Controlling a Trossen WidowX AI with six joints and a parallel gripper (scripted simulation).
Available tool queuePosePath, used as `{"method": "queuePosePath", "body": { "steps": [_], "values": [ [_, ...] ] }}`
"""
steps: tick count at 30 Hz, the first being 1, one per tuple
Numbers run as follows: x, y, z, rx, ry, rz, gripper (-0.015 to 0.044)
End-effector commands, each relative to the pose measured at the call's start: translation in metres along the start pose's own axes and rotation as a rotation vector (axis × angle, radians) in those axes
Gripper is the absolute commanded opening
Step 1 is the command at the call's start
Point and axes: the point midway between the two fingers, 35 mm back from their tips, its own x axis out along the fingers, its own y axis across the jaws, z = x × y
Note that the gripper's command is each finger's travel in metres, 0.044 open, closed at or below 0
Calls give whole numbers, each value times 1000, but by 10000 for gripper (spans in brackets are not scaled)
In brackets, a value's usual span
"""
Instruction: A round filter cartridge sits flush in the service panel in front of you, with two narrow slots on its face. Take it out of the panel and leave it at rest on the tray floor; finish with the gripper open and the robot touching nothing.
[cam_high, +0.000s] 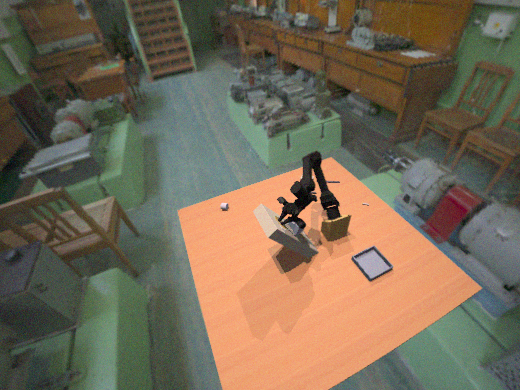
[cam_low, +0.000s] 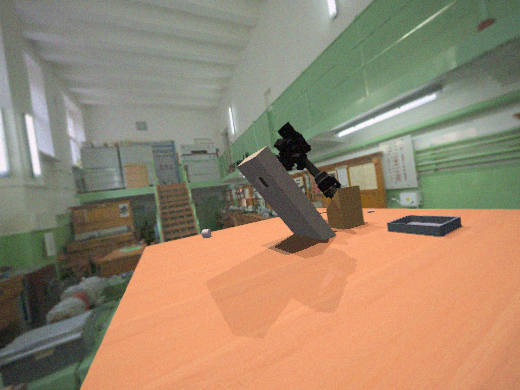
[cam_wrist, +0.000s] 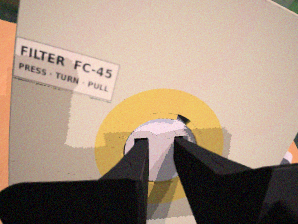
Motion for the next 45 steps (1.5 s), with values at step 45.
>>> {"method": "queuePosePath", "body": {
  "steps": [45],
  "values": [
    [-29, 5, 0, -1129, 3, 31, 0]
  ]
}}
